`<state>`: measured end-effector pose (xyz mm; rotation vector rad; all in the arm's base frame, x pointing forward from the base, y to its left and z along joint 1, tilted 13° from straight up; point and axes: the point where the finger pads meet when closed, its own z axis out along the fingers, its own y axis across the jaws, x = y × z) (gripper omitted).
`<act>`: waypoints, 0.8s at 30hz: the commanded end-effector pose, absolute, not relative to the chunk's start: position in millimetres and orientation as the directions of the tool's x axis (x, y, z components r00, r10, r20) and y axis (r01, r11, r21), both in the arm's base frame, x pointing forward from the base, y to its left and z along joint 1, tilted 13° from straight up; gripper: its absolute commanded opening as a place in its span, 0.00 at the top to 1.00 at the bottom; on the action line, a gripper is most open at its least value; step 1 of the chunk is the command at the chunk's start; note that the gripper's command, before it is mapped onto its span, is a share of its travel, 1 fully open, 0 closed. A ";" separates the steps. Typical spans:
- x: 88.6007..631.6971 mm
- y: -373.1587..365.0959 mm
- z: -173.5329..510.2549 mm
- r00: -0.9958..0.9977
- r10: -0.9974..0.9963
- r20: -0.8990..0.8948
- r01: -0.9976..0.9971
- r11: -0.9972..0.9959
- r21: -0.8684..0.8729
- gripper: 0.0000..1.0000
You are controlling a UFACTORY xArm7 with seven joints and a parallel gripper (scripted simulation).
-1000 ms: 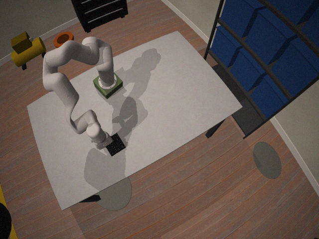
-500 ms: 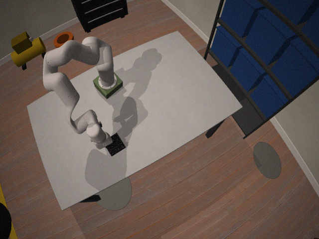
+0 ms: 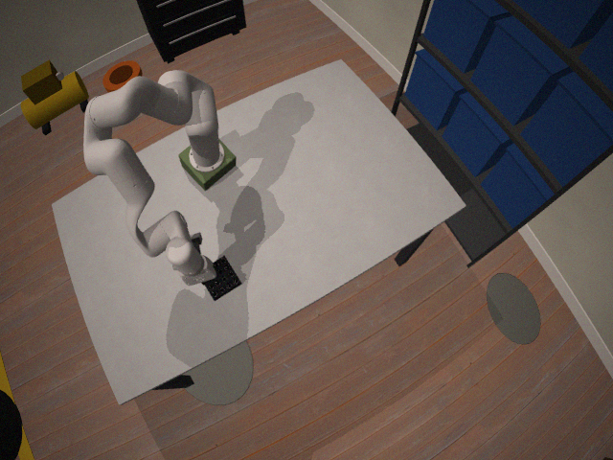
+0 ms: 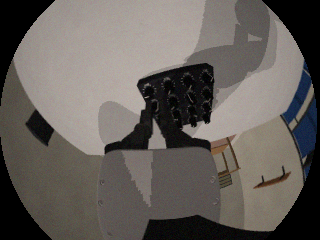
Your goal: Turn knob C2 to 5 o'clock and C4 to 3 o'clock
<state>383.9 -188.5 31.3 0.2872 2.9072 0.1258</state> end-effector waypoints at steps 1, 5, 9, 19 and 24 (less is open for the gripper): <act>384.7 -189.2 32.1 -0.938 0.284 -0.200 0.265 0.957 0.119 0.92; 384.7 -189.2 32.1 -0.925 0.328 -0.194 0.307 0.943 0.128 0.92; 384.7 -189.2 32.1 -0.891 0.417 -0.181 0.395 0.907 0.146 0.92; 384.7 -189.3 32.1 -0.758 0.638 -0.137 0.612 0.768 0.188 0.92; 384.7 -189.3 32.1 -0.706 0.698 -0.121 0.672 0.714 0.199 0.92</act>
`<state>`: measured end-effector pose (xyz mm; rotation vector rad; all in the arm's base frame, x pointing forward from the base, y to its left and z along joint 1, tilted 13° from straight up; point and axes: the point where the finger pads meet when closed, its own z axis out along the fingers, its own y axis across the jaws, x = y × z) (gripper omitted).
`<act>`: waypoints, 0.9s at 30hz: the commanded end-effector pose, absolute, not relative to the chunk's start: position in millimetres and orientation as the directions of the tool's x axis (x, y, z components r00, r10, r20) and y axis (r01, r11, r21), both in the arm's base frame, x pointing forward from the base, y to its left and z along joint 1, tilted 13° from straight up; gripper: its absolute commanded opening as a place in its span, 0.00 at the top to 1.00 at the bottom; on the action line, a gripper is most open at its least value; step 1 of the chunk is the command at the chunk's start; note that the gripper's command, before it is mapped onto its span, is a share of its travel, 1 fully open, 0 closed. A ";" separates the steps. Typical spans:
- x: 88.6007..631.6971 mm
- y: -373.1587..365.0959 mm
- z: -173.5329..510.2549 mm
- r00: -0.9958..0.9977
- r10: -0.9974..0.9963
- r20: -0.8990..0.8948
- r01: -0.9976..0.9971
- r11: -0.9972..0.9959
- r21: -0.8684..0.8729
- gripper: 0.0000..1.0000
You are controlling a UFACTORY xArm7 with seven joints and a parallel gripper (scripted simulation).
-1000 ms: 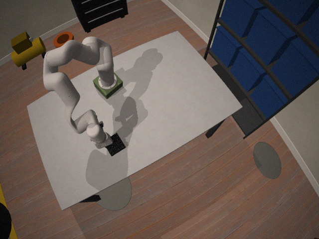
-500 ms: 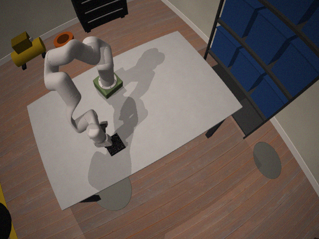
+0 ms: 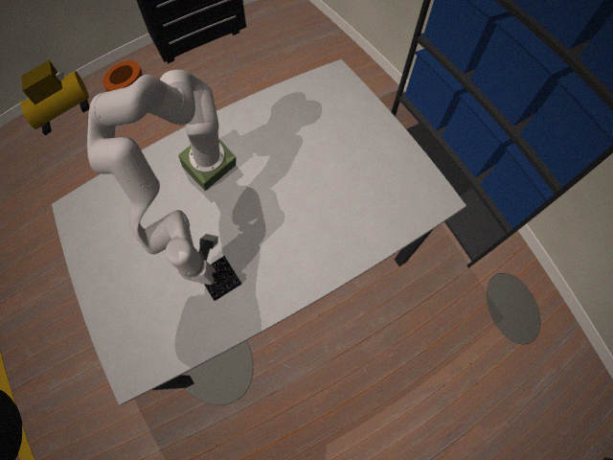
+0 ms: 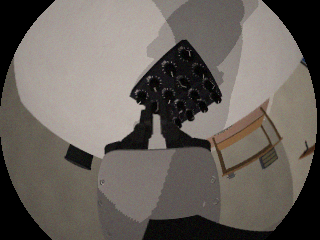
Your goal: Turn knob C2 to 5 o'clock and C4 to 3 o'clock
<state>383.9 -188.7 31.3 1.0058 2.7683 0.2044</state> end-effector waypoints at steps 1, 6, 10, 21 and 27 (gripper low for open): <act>384.7 -189.3 32.1 -0.687 0.717 -0.116 0.690 0.695 0.202 0.92; 384.7 -189.3 32.1 -0.589 0.803 -0.088 0.776 0.593 0.216 0.92; 384.7 -189.3 32.1 -0.506 0.860 -0.065 0.832 0.507 0.223 0.92; 384.7 -189.3 32.1 -0.324 0.946 -0.018 0.919 0.320 0.232 0.92; 384.7 -189.3 32.1 -0.220 0.975 0.008 0.949 0.213 0.233 0.92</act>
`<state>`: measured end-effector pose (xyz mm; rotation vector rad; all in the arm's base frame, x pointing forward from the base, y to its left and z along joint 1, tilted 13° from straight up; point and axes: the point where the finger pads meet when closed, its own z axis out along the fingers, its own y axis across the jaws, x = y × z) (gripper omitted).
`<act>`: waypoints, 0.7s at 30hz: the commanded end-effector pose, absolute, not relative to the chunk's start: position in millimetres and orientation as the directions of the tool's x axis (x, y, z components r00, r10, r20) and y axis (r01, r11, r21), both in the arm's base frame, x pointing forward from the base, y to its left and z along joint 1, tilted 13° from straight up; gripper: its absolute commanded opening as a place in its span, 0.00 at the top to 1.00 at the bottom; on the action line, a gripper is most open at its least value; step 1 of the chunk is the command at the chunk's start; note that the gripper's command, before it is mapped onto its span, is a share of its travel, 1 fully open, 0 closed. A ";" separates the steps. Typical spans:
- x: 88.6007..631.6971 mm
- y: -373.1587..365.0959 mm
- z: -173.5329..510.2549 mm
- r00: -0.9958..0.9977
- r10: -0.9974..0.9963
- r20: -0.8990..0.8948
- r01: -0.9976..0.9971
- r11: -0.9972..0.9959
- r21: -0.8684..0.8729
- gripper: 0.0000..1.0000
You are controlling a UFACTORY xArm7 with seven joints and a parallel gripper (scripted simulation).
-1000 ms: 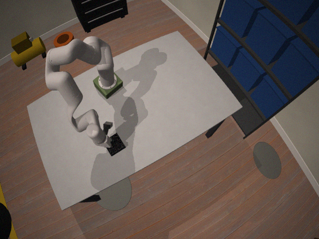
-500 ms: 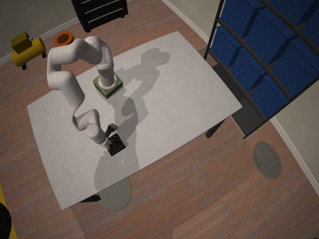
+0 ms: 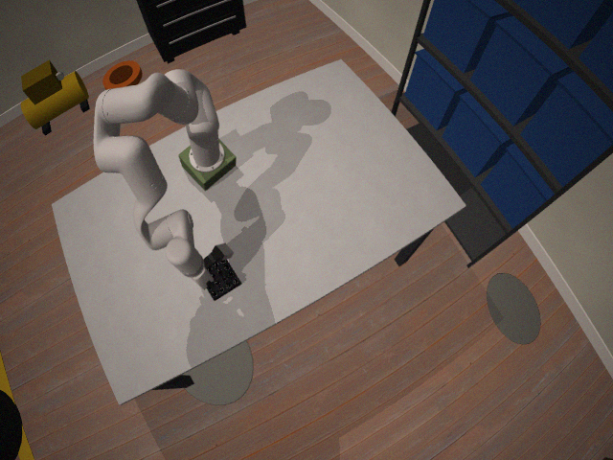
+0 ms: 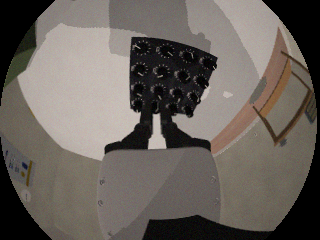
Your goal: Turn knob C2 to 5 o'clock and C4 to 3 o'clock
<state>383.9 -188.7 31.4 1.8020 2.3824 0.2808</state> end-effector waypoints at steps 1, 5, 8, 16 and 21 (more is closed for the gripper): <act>384.7 -189.3 32.1 -0.205 0.979 0.012 0.952 0.197 0.232 0.92; 384.7 -189.3 32.1 -0.177 0.984 0.019 0.958 0.168 0.232 0.92; 384.7 -189.3 32.1 -0.139 0.990 0.028 0.964 0.129 0.231 0.92; 384.7 -189.3 32.1 -0.070 0.997 0.044 0.972 0.058 0.229 0.92; 384.7 -189.3 32.1 -0.055 0.997 0.047 0.973 0.043 0.228 0.92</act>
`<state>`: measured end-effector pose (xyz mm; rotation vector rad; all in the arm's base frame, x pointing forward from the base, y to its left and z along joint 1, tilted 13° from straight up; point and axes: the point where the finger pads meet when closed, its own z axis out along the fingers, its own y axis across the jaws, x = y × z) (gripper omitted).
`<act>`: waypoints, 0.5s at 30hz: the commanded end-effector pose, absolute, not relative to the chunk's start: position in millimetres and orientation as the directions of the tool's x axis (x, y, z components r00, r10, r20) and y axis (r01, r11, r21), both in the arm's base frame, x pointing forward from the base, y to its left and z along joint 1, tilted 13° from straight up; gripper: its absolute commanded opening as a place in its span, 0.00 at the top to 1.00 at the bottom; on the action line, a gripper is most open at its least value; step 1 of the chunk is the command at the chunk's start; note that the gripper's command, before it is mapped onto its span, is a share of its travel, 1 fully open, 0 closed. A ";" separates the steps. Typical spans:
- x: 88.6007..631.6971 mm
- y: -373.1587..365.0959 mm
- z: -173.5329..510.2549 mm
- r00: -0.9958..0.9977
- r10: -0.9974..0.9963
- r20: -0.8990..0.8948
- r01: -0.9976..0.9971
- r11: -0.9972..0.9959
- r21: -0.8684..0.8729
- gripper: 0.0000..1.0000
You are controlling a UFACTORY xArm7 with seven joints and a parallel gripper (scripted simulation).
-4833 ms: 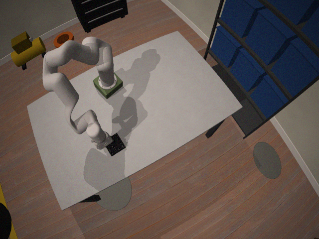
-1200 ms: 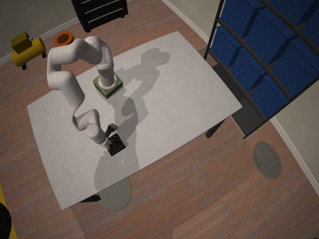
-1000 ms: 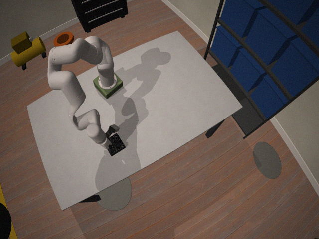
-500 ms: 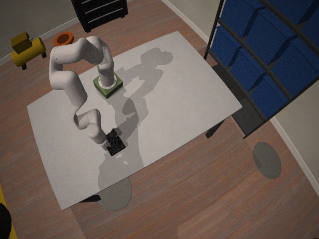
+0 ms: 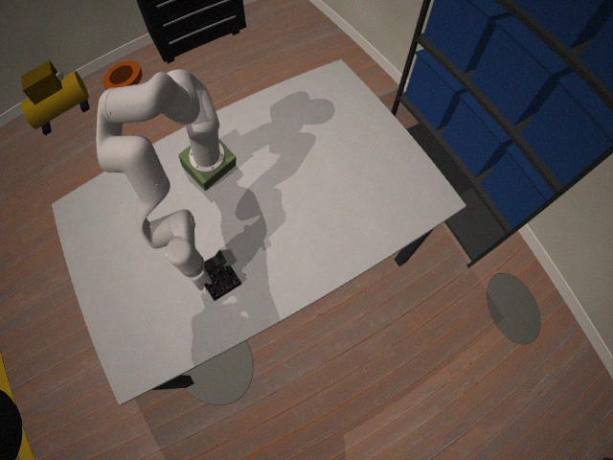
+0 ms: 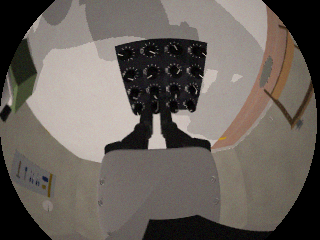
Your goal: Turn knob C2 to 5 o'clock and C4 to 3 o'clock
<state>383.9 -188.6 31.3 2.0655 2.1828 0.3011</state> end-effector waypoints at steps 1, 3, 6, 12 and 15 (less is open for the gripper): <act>384.7 -189.3 32.1 -0.052 0.997 0.048 0.973 0.039 0.228 0.92; 384.7 -189.3 32.1 -0.046 0.998 0.050 0.973 0.034 0.227 0.92; 384.7 -189.3 32.1 -0.041 0.998 0.051 0.973 0.028 0.227 0.92; 384.7 -189.3 32.1 -0.039 0.998 0.051 0.974 0.026 0.227 0.92; 384.7 -189.3 32.1 -0.039 0.998 0.051 0.974 0.026 0.227 0.92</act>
